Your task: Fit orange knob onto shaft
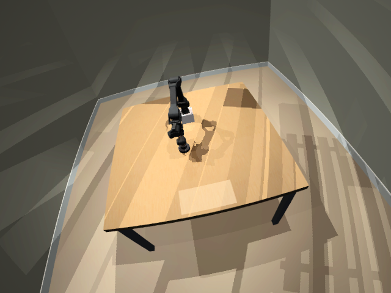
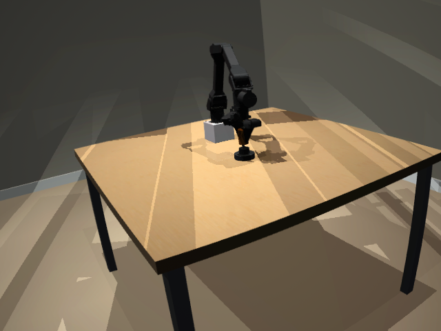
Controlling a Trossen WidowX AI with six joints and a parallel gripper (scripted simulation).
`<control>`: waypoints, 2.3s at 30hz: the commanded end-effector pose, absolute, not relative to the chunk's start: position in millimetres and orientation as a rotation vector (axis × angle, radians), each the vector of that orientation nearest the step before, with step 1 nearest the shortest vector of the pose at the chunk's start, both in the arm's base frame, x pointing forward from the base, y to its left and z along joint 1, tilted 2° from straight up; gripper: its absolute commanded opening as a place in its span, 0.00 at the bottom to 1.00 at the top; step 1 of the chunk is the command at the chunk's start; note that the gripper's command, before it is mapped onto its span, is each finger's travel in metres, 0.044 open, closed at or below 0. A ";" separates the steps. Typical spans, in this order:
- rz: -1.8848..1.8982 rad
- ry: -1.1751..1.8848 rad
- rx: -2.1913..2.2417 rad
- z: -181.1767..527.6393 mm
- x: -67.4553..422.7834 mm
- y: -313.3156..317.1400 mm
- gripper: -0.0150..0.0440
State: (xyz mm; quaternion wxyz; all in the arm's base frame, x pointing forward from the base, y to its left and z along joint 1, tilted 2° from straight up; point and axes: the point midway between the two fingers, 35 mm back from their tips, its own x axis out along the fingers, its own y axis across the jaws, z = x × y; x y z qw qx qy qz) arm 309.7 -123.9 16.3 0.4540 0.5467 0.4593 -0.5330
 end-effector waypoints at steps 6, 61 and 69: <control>-1.319 1.127 1.350 20.7 311.4 -125.2 0.25; -1.615 0.878 1.646 17.9 310.9 -124.8 0.25; -1.615 0.878 1.646 16.3 310.2 -124.5 0.25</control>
